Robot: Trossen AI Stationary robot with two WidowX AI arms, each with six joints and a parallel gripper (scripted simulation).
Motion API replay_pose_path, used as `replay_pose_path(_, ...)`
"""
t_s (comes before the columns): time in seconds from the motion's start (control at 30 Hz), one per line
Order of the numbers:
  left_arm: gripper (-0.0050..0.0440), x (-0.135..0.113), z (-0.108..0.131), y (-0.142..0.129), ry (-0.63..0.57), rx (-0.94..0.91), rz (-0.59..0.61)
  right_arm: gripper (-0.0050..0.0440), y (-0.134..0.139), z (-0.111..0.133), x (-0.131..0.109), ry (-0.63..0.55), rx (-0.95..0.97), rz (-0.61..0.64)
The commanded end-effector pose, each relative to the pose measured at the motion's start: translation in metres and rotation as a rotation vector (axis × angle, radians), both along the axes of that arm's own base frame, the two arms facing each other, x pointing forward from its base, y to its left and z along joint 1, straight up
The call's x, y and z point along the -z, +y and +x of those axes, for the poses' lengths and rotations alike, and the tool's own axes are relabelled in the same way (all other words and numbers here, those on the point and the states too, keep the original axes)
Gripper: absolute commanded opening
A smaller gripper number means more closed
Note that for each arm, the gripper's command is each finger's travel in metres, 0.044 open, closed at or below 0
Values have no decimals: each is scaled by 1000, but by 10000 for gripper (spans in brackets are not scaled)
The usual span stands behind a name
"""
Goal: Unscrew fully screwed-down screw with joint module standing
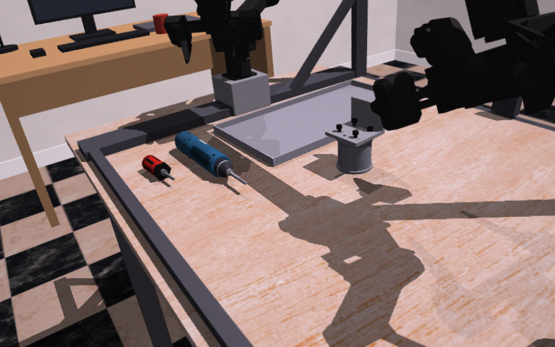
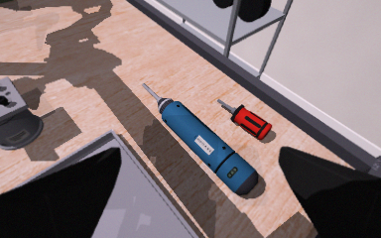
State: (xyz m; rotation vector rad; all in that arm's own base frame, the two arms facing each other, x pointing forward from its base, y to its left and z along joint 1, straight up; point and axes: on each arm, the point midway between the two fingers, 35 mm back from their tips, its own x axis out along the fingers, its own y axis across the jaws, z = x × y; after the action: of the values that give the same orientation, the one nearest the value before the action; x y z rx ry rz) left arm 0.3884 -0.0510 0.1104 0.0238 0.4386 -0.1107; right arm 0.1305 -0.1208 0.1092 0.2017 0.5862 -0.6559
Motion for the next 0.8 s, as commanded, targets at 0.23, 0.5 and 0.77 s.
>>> replay_pose_path(0.23, 416, -9, 3, -1, -23, 4, -2, 440, 1, -1, -2, -5, 24, 2)
replay_pose_path(0.5, 385, 23, 4, 1, -41, 5, -1, 320, 0, 1, 3, 0, 33, 17)
replay_pose_path(0.77, 385, 75, 1, 5, -3, 4, 4, 305, -3, 5, 8, -19, 142, 75)
